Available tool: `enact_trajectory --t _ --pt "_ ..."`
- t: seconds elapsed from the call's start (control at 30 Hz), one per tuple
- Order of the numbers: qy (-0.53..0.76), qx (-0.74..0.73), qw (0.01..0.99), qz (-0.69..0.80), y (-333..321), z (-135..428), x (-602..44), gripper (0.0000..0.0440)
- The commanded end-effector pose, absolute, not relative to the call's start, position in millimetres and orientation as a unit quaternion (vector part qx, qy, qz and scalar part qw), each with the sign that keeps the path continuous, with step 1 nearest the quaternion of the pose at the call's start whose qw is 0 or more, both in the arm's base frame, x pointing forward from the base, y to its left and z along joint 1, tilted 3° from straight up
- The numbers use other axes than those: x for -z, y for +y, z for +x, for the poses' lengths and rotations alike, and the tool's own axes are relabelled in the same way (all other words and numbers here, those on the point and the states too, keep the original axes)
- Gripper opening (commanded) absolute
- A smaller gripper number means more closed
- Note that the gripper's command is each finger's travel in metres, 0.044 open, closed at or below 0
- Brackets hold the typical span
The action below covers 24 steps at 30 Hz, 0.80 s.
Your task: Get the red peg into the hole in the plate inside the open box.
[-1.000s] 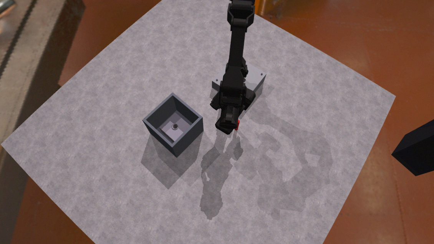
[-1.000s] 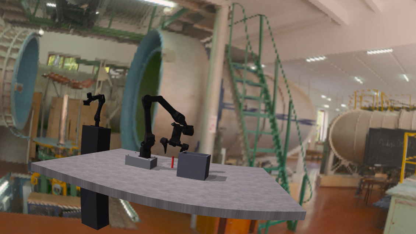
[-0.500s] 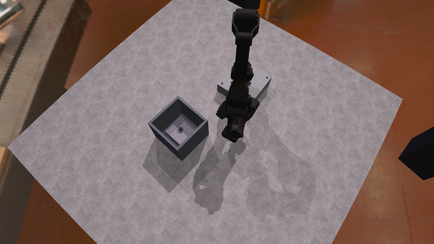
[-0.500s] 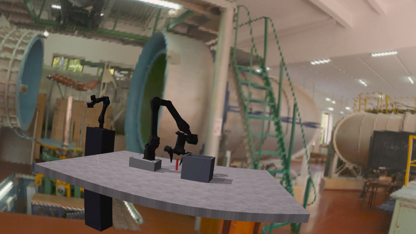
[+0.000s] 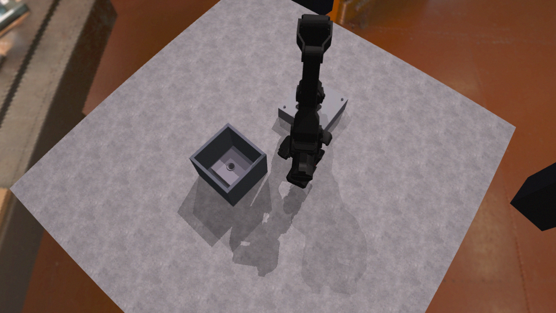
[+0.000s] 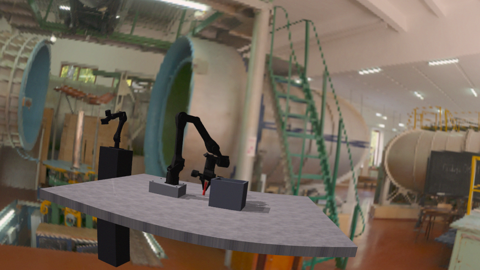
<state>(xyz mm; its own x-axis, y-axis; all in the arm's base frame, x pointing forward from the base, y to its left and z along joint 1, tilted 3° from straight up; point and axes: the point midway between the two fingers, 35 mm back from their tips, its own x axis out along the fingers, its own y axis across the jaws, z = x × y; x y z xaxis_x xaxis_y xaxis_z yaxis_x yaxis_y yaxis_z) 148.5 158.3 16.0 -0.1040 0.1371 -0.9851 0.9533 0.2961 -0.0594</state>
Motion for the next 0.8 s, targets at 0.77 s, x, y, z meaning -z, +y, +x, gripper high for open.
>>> enact_trajectory --t 0.77 --pt "0.604 0.292 0.531 0.517 176.0 185.9 -111.8 0.0"
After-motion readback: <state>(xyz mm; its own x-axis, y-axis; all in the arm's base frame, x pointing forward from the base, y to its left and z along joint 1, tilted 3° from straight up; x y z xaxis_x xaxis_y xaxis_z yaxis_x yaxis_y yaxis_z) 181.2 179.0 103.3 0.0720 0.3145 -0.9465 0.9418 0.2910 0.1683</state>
